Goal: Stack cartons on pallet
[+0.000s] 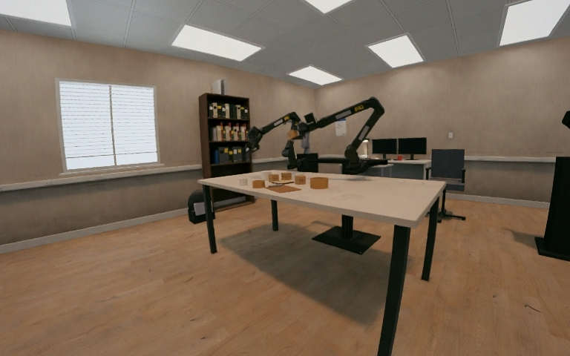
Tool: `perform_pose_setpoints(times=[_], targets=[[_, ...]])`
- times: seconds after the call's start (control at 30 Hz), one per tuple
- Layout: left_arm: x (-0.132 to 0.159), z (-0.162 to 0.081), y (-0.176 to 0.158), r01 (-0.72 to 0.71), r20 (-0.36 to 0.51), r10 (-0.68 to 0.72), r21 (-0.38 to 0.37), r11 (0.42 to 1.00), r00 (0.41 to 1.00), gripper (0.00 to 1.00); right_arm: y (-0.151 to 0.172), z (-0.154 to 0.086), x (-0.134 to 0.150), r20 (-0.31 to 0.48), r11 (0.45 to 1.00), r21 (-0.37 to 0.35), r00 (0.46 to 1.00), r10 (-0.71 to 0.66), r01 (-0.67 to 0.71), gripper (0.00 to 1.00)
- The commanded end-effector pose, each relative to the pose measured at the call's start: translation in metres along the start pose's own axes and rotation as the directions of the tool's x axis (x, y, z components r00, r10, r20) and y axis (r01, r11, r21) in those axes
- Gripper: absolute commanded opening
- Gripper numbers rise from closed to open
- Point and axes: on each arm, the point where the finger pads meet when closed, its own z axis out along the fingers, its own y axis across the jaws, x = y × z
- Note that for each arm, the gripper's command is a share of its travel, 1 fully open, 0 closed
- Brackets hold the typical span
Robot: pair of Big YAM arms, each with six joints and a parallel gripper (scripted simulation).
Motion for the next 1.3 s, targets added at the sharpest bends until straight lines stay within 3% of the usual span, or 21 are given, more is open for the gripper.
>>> perform_pose_setpoints(times=[0.0, 0.33, 0.53, 0.6, 0.67, 0.83, 1.03, 1.1, 1.13, 1.17, 1.2, 1.27], targets=[[-0.015, 0.002, -0.030, 0.035, 0.030, -0.037, 0.065, 0.997, 0.999, 0.54, -0.003, -0.006, -0.029, 0.060, 1.000, 0.008, 0.998, 0.012, -0.012, 1.00], [-0.017, 0.002, -0.033, 0.029, 0.024, -0.030, 0.054, 0.998, 0.999, 0.54, -0.003, -0.006, -0.029, 0.060, 1.000, 0.008, 0.998, 0.012, -0.012, 1.00], [-0.010, 0.000, -0.020, 0.018, 0.016, -0.018, 0.036, 0.999, 1.000, 0.54, 0.009, 0.003, -0.032, 0.083, 0.996, -0.024, 0.993, 0.087, -0.086, 1.00], [-0.010, 0.000, -0.020, 0.018, 0.016, -0.018, 0.036, 0.999, 1.000, 0.54, 0.020, 0.008, -0.034, 0.110, 0.987, -0.056, 0.982, 0.155, -0.150, 1.00], [-0.010, 0.000, -0.020, 0.018, 0.016, -0.018, 0.036, 0.999, 1.000, 0.54, 0.039, 0.018, -0.020, 0.113, 0.971, -0.104, 0.967, 0.228, -0.217, 1.00], [-0.010, 0.000, -0.020, 0.018, 0.016, -0.018, 0.036, 0.999, 1.000, 0.54, 0.097, 0.027, -0.020, 0.161, 0.896, -0.275, 0.902, 0.401, -0.350, 1.00], [-0.010, 0.000, -0.020, 0.018, 0.016, -0.018, 0.036, 0.999, 1.000, 0.54, 0.149, 0.023, -0.016, 0.144, 0.782, -0.438, 0.823, 0.549, -0.444, 1.00], [-0.010, 0.000, -0.020, 0.018, 0.016, -0.018, 0.036, 0.999, 1.000, 0.54, 0.149, 0.023, -0.016, 0.144, 0.782, -0.438, 0.823, 0.549, -0.444, 1.00], [-0.010, 0.000, -0.020, 0.018, 0.016, -0.018, 0.036, 0.999, 1.000, 0.54, 0.155, 0.018, -0.032, 0.155, 0.753, -0.474, 0.799, 0.581, -0.456, 1.00], [-0.010, 0.000, -0.020, 0.018, 0.016, -0.018, 0.036, 0.999, 1.000, 0.54, 0.166, 0.015, -0.030, 0.139, 0.718, -0.509, 0.778, 0.613, -0.475, 1.00], [-0.010, 0.000, -0.020, 0.018, 0.016, -0.018, 0.036, 0.999, 1.000, 0.54, 0.177, 0.015, -0.011, 0.101, 0.685, -0.530, 0.765, 0.636, -0.500, 1.00], [-0.010, 0.000, -0.020, 0.018, 0.016, -0.018, 0.036, 0.999, 1.000, 0.54, 0.195, 0.007, -0.007, 0.064, 0.616, -0.586, 0.728, 0.683, -0.526, 1.00]])
